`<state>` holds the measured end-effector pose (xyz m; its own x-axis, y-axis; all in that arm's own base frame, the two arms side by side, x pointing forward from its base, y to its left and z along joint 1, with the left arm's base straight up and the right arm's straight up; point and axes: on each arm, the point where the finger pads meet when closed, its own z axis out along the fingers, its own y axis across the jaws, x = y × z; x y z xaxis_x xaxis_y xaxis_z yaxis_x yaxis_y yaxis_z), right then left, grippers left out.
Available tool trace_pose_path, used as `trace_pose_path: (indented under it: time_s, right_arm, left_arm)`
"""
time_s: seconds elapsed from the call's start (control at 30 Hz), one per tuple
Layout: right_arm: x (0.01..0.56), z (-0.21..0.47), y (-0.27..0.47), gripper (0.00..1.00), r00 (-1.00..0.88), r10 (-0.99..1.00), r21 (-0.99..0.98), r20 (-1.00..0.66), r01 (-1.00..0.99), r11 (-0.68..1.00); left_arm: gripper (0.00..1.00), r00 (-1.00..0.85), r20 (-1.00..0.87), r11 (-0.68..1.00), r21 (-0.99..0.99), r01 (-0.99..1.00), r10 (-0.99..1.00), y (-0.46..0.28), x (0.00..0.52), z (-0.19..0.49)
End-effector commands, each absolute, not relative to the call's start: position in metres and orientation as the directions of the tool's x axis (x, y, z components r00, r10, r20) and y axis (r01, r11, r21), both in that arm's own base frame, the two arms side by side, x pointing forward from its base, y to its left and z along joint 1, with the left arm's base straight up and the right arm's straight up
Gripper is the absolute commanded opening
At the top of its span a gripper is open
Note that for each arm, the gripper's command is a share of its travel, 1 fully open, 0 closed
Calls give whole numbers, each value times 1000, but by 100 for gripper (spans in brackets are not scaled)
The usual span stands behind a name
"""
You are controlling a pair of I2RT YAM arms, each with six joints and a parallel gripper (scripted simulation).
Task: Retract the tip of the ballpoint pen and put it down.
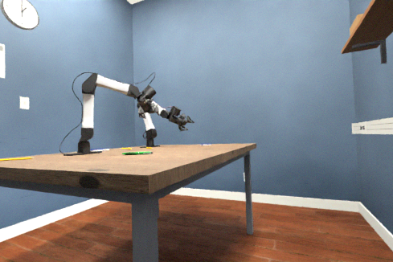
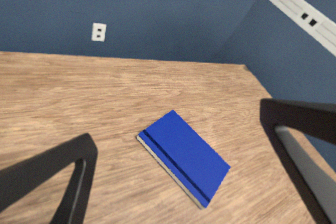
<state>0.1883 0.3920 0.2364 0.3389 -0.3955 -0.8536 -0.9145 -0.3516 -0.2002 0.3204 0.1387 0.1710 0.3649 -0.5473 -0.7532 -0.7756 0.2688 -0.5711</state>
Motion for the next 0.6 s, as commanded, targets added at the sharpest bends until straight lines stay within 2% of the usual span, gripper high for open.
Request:
trace_pose_path:
  time_s: [0.0, 0.53, 0.57]
  right_arm:
    - [188, 245, 393, 100, 353, -378, -222, -856, -911, -349]
    - [188, 245, 393, 100, 353, -378, -222, -856, -911, -349]
    - [188, 245, 393, 100, 353, -378, -222, -856, -911, -349]
  left_arm:
    - [100, 379, -748, 269, -584, -766, -545, 139, 322, 176]
    - [100, 379, -748, 269, -584, -766, -545, 139, 322, 176]
    - [100, 413, -719, 307, -642, -702, -559, 133, 335, 206]
